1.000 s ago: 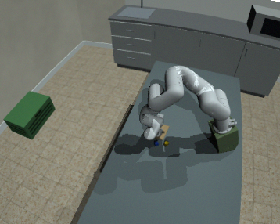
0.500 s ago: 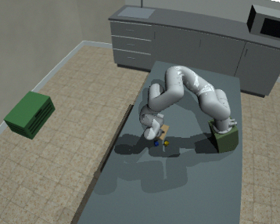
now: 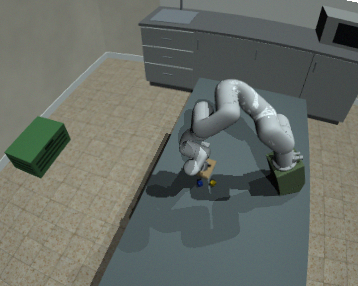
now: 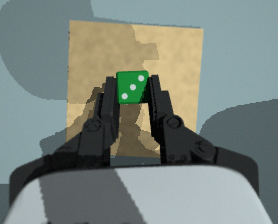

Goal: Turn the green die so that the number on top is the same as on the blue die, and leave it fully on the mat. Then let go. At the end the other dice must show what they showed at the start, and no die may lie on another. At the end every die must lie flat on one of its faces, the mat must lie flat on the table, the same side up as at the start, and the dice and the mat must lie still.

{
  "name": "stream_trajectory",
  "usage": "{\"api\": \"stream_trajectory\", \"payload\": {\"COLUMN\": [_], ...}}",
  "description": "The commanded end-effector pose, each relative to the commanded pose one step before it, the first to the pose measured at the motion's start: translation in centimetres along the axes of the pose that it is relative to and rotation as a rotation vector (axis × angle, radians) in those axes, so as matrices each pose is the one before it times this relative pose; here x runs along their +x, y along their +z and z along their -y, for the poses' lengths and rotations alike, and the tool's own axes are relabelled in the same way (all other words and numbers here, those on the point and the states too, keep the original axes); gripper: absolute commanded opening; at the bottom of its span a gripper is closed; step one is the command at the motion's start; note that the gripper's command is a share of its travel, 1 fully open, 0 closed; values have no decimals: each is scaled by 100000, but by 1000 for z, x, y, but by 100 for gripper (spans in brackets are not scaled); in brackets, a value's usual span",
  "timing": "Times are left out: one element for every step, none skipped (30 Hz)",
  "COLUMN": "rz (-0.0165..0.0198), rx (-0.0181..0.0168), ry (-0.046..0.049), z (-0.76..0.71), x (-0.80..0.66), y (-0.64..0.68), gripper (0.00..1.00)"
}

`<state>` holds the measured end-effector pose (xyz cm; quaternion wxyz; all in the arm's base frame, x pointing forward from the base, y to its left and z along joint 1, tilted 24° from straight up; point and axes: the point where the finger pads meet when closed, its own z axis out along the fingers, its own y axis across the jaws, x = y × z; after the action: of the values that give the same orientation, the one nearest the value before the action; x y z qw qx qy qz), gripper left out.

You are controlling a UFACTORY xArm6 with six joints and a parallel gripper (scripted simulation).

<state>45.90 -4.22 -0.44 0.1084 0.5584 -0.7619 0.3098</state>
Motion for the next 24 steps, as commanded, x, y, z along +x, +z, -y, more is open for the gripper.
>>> {"api": "stream_trajectory", "payload": {"rz": [77, 0, 0, 0, 0, 0, 0, 0, 0, 0, 0, 0, 0, 0, 0, 0, 0, 0, 0, 0, 0, 0, 0, 0], "rx": [154, 0, 0, 0, 0, 0, 0, 0, 0, 0, 0, 0, 0, 0, 0, 0, 0, 0, 0, 0, 0, 0, 0, 0], "ry": [156, 0, 0, 0, 0, 0, 0, 0, 0, 0, 0, 0, 0, 0, 0, 0, 0, 0, 0, 0, 0, 0, 0, 0], "z": [106, 0, 0, 0, 0, 0, -1, 0, 0, 0, 0, 0, 0, 0, 0, 0, 0, 0, 0, 0, 0, 0, 0, 0], "x": [895, 0, 0, 302, 291, 274, 254, 229, 202, 172, 141, 109, 79, 52, 29, 11, 2, 0, 0, 0, 0, 0, 0, 0], "y": [-959, 0, 0, -302, -291, -274, -253, -229, -202, -172, -141, -109, -79, -52, -29, -11, -2, 0, 0, 0, 0, 0, 0, 0], "gripper": [21, 21, 21, 21, 21, 21, 21, 21, 21, 21, 21, 21, 21, 21, 21, 21, 21, 21, 21, 21, 21, 21, 21, 21]}}
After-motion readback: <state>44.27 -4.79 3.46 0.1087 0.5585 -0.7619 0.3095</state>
